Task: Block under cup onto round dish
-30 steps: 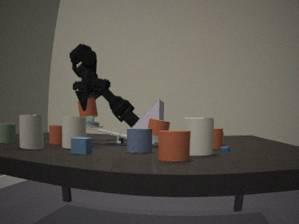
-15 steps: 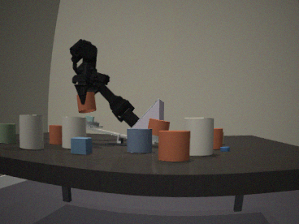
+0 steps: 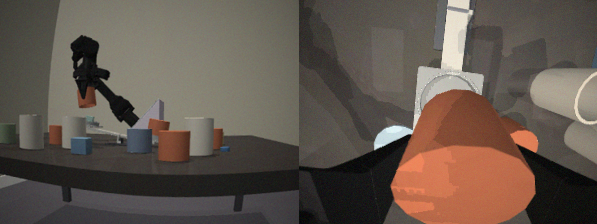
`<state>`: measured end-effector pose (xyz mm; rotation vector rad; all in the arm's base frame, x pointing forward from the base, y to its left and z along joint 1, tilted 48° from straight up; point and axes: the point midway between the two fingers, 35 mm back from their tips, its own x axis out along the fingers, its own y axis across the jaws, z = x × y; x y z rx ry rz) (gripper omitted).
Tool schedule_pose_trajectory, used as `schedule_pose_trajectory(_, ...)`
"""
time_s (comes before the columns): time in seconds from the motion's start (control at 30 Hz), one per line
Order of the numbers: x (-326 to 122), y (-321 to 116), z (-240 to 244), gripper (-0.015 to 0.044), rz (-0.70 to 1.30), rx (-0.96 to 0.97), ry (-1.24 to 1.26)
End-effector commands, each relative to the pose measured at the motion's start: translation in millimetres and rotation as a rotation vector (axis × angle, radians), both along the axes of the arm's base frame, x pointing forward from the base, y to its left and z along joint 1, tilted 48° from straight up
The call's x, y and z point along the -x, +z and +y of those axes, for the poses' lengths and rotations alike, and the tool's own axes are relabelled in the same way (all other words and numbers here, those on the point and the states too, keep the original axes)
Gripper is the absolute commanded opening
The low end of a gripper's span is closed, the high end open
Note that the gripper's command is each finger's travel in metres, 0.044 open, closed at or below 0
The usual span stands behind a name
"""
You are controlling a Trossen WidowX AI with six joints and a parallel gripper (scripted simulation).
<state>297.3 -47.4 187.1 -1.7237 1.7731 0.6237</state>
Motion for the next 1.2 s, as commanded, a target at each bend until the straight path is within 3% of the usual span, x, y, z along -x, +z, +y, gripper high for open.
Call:
schedule_pose_trajectory(0.0,-0.5,5.6,6.2,0.0,-0.011,-0.006,0.008)
schedule_pose_trajectory(1.17,1.3,7.2,7.3,0.0,-0.002,-0.001,0.011)
